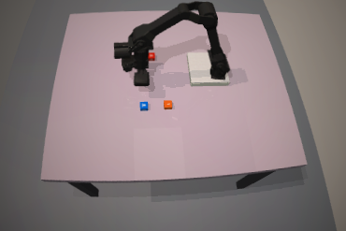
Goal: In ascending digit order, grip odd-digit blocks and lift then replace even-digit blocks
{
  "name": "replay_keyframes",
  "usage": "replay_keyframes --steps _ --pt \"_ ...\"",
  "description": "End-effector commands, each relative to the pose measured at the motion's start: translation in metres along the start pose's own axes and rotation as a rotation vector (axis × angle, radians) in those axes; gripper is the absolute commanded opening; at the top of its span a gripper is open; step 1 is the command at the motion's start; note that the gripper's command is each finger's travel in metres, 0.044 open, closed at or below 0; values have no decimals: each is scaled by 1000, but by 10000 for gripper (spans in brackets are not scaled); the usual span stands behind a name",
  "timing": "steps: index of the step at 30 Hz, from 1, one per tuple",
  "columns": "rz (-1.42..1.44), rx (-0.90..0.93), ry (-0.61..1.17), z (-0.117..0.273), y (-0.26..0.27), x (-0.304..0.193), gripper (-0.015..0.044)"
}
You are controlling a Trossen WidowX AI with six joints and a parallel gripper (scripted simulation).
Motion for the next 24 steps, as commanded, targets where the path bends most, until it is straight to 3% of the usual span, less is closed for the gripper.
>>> replay_keyframes --steps 1,19,24 --pt "1 1 1 -4 0 0 120" --pt "1 1 1 -15 0 0 120" --pt "1 1 1 -15 0 0 251"
Point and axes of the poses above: the point midway between the two fingers, 35 mm back from their tips, its own z axis back along the fingers, its own y axis across the jaws, x = y × z, the point moved 5 cm from there along z, back along the fingers, and after that the axes turned 5 degrees about z, right-handed, at the moved point
